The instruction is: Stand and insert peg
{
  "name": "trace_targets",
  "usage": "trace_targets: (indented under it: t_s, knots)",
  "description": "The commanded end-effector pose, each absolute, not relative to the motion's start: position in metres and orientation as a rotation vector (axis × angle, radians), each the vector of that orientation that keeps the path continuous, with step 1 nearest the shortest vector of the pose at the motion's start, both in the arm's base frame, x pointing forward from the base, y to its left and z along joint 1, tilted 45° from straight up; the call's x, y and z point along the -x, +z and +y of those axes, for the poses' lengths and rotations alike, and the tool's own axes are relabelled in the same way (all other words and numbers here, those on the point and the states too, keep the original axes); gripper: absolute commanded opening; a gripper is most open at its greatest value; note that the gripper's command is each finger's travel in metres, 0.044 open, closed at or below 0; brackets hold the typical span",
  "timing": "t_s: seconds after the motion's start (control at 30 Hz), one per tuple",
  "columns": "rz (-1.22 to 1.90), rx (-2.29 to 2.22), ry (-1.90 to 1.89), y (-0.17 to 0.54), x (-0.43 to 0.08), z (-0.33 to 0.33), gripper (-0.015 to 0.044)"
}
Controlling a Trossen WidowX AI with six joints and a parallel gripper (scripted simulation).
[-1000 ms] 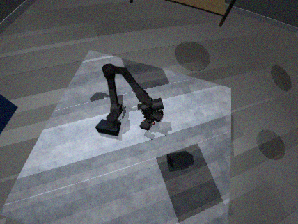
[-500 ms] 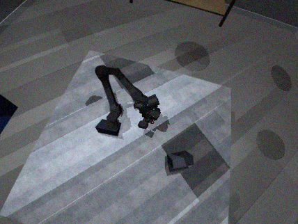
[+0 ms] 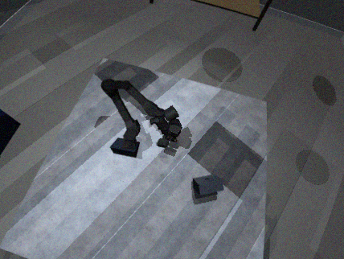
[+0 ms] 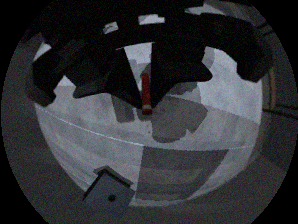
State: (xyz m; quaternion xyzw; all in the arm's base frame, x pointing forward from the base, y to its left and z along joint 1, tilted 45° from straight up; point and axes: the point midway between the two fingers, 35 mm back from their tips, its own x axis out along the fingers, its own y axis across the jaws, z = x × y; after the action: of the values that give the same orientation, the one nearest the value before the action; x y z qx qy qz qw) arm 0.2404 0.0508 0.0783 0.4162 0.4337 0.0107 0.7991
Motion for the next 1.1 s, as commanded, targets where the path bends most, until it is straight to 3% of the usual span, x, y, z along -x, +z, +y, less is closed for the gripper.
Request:
trace_targets:
  t_s: [0.0, 1.07]
  knots:
    - [0.893, -0.895, 0.001, 0.080, -0.238, 0.050, 0.0049]
    - [0.634, -0.875, -0.122, 0.088, -0.218, 0.052, 0.0049]
